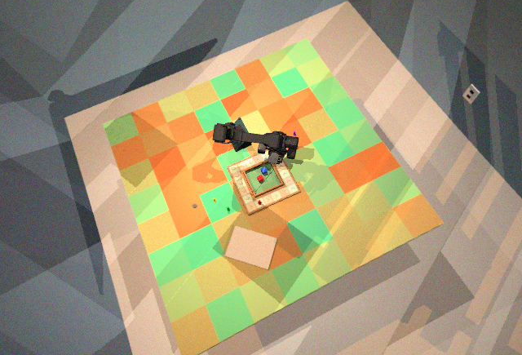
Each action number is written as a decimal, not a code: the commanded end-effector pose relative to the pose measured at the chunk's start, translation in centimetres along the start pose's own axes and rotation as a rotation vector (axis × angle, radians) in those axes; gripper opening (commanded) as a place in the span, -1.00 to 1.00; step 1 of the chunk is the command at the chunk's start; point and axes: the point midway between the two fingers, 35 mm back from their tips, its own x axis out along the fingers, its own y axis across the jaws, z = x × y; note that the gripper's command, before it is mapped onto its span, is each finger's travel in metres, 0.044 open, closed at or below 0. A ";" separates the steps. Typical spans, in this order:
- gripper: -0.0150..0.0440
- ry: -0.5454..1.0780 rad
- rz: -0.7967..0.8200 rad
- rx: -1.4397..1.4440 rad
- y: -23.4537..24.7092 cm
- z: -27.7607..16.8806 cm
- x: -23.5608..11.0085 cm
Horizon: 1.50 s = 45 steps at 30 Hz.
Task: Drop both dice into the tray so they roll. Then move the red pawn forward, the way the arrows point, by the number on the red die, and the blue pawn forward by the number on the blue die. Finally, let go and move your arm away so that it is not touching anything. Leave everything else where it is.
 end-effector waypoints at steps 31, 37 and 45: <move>1.00 -0.001 -0.005 -0.165 -2.3 1.0 -6.2; 1.00 0.001 -0.010 -0.560 -9.1 3.1 -10.6; 1.00 -0.006 0.003 -0.572 -9.4 3.4 -11.1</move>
